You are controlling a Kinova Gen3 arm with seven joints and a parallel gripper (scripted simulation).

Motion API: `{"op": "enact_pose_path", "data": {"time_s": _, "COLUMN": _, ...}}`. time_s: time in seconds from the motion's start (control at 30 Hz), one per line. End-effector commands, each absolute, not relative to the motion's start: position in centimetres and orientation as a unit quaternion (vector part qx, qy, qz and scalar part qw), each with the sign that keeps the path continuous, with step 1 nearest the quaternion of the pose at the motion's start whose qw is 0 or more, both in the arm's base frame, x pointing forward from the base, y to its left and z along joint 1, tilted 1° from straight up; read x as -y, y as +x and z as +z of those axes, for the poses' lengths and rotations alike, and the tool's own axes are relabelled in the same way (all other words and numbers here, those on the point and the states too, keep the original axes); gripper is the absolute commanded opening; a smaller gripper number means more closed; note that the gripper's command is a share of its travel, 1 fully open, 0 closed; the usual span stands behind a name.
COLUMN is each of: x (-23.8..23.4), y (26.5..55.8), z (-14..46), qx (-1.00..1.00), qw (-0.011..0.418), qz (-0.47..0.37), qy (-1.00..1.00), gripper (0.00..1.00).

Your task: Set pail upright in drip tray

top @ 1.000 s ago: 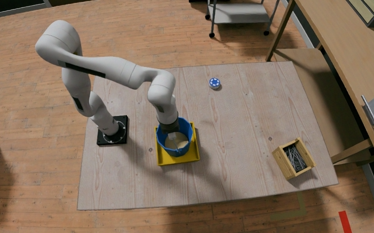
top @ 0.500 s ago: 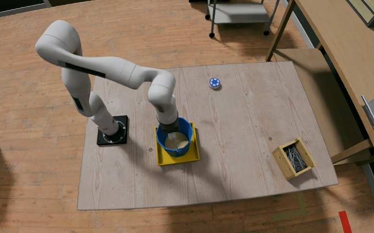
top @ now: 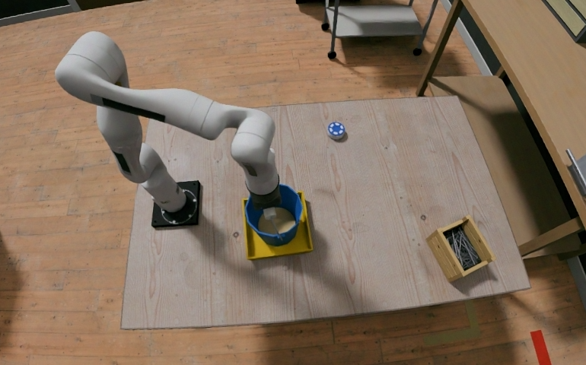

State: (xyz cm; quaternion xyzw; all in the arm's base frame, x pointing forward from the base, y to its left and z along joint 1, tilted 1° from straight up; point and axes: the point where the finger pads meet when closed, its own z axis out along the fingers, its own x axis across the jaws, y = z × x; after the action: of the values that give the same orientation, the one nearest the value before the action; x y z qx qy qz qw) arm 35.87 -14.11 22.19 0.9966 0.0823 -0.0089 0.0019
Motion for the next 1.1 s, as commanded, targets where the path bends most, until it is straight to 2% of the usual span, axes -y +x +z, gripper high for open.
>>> {"op": "enact_pose_path", "data": {"time_s": 0.0, "x": 14.2, "y": 36.03, "z": 22.21, "qx": -0.081, "qw": 0.004, "qz": -0.006, "qy": 0.997, "gripper": 1.0}}
{"op": "enact_pose_path", "data": {"time_s": 1.07, "x": 14.16, "y": 35.89, "z": 22.61, "qx": -0.081, "qw": 0.003, "qz": -0.008, "qy": 0.997, "gripper": 1.0}}
